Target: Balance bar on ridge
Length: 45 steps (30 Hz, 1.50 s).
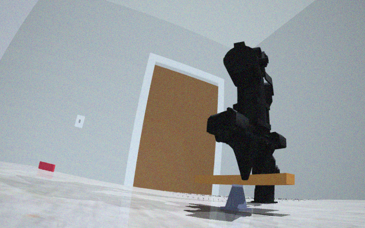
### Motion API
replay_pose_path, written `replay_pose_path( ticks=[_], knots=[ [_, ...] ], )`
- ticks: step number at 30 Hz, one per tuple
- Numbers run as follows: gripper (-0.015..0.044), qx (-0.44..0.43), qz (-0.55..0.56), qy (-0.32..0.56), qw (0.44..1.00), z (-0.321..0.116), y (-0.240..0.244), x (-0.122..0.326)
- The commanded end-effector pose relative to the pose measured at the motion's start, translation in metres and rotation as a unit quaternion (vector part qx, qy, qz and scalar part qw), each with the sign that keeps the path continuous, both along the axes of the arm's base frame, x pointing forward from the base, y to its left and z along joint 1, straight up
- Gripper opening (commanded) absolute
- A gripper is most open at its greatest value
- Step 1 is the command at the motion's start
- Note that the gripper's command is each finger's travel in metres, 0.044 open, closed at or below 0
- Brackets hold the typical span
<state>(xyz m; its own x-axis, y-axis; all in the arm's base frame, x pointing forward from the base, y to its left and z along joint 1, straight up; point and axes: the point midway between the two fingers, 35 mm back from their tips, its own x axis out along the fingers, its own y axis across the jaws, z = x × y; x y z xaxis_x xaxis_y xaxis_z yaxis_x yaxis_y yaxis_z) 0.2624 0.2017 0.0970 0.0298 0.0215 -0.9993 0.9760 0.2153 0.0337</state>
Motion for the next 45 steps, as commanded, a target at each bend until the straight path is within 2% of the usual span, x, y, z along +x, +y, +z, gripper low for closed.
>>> replay_pose_path(
  ticks=[1,24,30,31,45],
  knots=[
    [0.0000,0.000,0.000,0.000,1.000,-0.0001,0.0000,0.0000],
    [0.0000,0.000,0.000,0.000,1.000,-0.0001,0.0000,0.0000],
    [0.0157,0.000,0.000,0.000,1.000,-0.0001,0.0000,0.0000],
    [0.0167,0.000,0.000,0.000,1.000,-0.0001,0.0000,0.0000],
    [0.0168,0.000,0.000,0.000,1.000,-0.0001,0.0000,0.0000]
  ],
)
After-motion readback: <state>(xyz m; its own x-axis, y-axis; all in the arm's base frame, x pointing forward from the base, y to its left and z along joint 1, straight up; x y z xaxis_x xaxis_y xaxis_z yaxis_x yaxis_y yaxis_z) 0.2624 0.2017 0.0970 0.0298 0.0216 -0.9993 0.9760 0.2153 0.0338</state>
